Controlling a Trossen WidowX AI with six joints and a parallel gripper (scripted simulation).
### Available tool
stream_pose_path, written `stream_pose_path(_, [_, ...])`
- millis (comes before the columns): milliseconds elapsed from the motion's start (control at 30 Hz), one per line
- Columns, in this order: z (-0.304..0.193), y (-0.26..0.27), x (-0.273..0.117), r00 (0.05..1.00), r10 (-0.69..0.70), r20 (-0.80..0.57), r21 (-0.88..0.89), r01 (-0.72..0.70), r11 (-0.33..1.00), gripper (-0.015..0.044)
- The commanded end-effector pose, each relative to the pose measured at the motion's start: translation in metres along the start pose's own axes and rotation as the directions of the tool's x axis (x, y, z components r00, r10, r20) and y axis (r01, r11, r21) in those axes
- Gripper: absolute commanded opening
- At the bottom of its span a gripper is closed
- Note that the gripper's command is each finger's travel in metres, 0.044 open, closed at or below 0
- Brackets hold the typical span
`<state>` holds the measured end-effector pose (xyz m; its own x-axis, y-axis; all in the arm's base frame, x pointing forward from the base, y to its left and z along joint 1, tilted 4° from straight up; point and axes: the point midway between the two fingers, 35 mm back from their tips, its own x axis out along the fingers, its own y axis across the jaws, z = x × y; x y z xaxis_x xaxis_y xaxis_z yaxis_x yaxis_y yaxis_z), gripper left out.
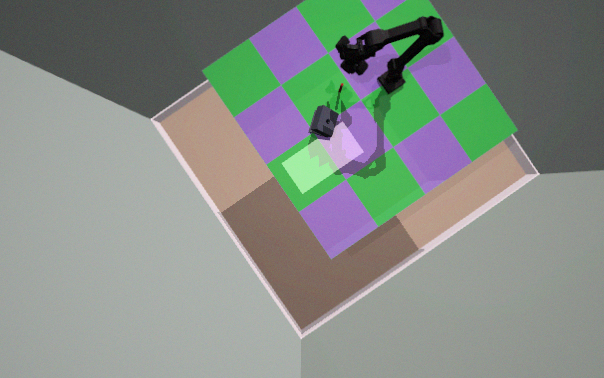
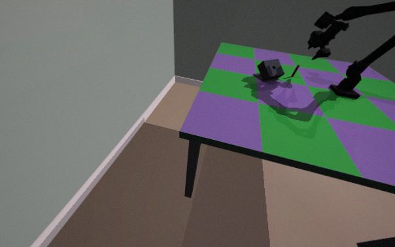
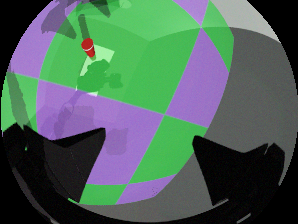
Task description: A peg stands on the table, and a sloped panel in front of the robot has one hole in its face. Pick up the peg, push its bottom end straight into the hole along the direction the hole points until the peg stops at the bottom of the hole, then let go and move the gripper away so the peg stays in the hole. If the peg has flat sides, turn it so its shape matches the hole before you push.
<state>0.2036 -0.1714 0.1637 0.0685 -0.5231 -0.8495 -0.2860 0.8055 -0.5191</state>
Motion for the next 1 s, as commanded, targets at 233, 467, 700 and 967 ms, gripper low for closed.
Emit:
stream_pose_path(233, [0.033, 0.016, -0.001, 0.986, 0.155, 0.063, 0.192, -0.164, 0.967, 0.0440])
stream_pose_path(467, [0.052, 0.029, -0.002, 0.963, 0.256, 0.090, 0.312, -0.271, 0.911, 0.0440])
stream_pose_path(700, [0.069, 0.041, -0.005, 0.928, 0.357, 0.109, 0.430, -0.368, 0.825, 0.0440])
stream_pose_path(967, [0.085, 0.053, -0.008, 0.886, 0.449, 0.119, 0.534, -0.438, 0.723, 0.0440])
